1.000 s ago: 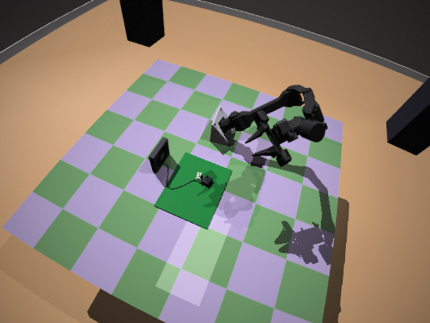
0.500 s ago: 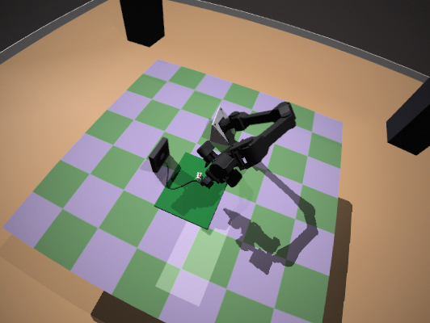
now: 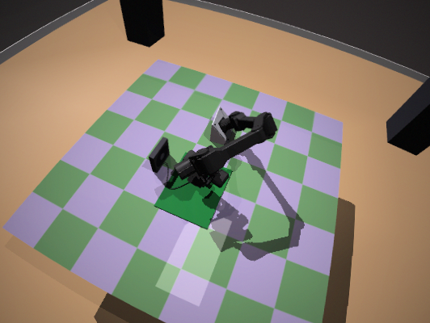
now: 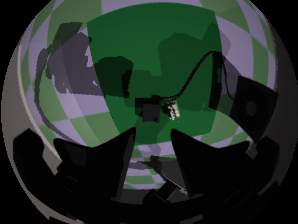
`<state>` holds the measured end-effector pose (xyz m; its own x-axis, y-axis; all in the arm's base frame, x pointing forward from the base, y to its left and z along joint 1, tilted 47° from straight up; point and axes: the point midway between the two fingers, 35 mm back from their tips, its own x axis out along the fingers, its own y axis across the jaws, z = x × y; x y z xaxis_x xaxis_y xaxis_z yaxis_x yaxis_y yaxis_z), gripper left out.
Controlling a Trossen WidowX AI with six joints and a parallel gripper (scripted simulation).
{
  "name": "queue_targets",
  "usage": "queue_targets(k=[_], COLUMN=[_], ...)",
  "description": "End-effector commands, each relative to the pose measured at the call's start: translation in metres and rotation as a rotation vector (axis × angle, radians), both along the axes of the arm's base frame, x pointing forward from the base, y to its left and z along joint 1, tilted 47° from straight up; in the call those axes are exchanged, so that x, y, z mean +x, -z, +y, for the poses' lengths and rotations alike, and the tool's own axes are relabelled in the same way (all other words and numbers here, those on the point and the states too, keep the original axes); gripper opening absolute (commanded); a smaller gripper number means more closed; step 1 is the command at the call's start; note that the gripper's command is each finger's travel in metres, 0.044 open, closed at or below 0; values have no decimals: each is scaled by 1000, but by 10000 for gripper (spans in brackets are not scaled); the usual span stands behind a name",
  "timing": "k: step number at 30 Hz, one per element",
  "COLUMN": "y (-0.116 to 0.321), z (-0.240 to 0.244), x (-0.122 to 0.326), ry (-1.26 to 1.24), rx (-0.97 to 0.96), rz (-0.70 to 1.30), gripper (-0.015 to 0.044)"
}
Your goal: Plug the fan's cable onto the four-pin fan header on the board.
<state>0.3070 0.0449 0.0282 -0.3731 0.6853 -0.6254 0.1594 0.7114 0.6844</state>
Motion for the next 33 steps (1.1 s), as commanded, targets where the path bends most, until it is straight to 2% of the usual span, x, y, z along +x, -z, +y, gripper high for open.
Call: queue_targets(k=[1,33], y=[13,47], z=[15,50], x=[-4,-12], ry=[-3,-3], rx=[10,12], rz=[11,11], gripper=[210,210])
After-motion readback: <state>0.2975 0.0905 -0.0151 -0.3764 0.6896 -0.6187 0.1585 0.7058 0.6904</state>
